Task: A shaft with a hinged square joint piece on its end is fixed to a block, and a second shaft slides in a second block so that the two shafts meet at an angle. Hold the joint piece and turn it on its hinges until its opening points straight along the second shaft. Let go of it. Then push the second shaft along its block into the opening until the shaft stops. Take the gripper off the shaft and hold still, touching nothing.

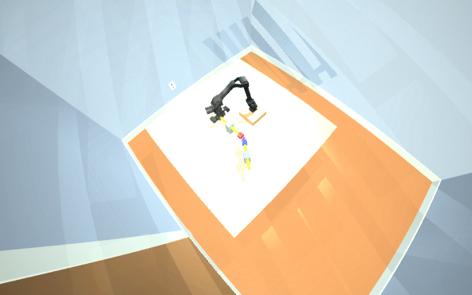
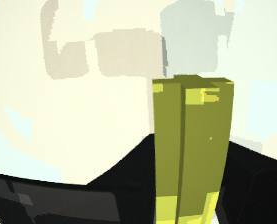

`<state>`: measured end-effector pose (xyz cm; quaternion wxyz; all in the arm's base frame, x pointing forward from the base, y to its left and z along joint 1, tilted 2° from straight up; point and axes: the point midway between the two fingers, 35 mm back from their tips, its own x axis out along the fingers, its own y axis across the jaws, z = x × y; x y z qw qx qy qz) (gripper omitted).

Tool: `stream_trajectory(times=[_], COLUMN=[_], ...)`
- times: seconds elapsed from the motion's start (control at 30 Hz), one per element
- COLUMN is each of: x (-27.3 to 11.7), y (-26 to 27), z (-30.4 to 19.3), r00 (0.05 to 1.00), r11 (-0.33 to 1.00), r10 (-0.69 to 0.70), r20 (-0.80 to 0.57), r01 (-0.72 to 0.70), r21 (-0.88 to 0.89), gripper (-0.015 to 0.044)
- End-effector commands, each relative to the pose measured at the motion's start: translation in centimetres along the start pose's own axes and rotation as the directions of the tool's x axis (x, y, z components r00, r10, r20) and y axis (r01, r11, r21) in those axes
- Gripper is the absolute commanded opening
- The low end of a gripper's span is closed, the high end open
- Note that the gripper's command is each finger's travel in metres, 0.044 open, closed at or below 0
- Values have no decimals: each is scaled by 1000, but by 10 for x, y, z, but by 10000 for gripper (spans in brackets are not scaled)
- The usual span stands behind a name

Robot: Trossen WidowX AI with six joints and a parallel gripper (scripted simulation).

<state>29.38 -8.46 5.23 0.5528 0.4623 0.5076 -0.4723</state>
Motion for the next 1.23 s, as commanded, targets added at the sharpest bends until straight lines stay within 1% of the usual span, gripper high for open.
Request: stream_trajectory(times=[0.0,0.1,0.57,0.97,1.0,1.1,1.2], x=[0,0,0,0,-2,-25,-28], y=[0,0,0,0,0,0,0], z=[0,0,0,0,0,0,0], r00=[1000,1000,1000,1000,1000,1000,1000], r11=[1000,1000,1000,1000,1000,1000,1000], r10=[1,1,1,1,1,3,3], r20=[-1,-1,-1,-1,-1,-5,-5], r01=[-1,-1,-1,-1,-1,-3,-3], r21=[-1,-1,-1,-1,-1,-2,-2], gripper=[67,67,434,440,440,440,440])
